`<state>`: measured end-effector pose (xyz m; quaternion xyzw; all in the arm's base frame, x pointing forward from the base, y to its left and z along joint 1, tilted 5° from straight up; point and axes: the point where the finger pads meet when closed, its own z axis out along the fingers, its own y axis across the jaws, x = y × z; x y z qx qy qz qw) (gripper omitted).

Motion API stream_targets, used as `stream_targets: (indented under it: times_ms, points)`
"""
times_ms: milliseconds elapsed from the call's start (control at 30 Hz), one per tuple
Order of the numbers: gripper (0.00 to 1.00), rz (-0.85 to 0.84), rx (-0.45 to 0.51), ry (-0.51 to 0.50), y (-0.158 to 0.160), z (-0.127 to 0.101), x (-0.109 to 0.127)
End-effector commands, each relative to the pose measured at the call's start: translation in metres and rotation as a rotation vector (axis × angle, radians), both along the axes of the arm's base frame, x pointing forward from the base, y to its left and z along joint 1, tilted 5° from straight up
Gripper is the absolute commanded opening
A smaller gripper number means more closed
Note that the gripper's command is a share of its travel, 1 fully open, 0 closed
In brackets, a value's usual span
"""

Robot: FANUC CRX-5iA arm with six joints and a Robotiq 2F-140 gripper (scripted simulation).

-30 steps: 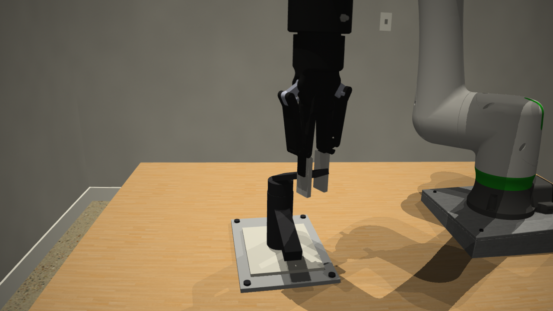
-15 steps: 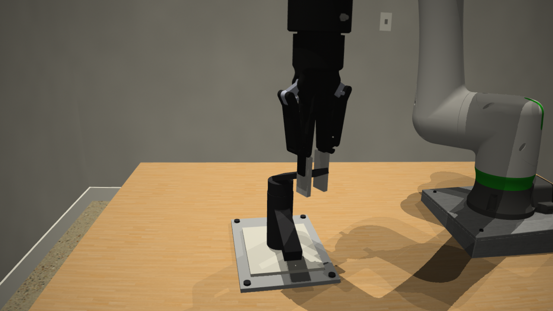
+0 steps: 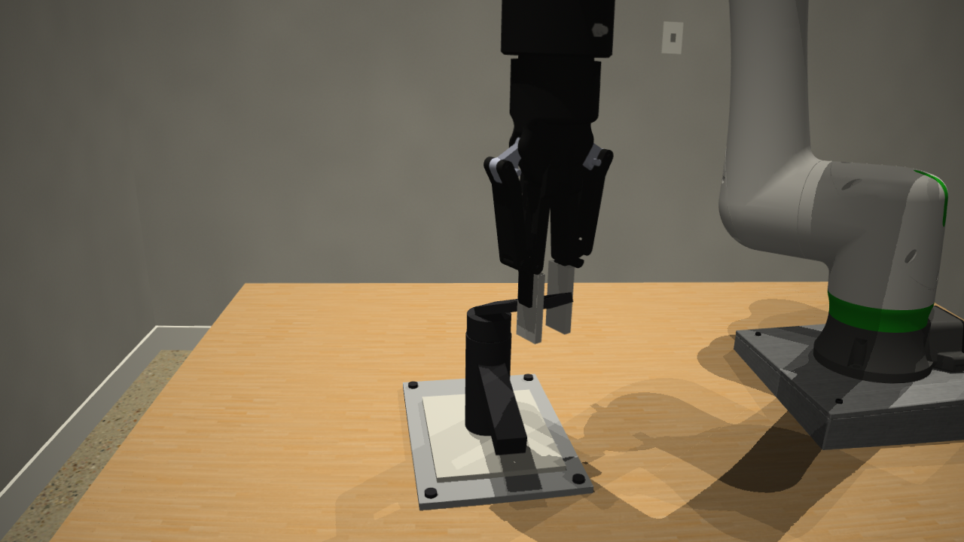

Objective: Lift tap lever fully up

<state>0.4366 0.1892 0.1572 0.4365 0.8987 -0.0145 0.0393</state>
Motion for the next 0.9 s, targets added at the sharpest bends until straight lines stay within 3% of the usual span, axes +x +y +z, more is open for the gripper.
stream_targets:
  times_ms: [0, 200, 233, 867]
  points:
    - [0.00, 0.000, 0.000, -0.001, 0.0000, 0.0004, 0.0002]
    - [0.00, 0.000, 0.000, -0.001, 0.0000, 0.0004, 0.0002]
    - [0.39, 0.000, 0.000, -0.001, 0.0000, 0.0004, 0.0002]
    - [0.39, 0.000, 0.000, -0.001, 0.0000, 0.0004, 0.0002]
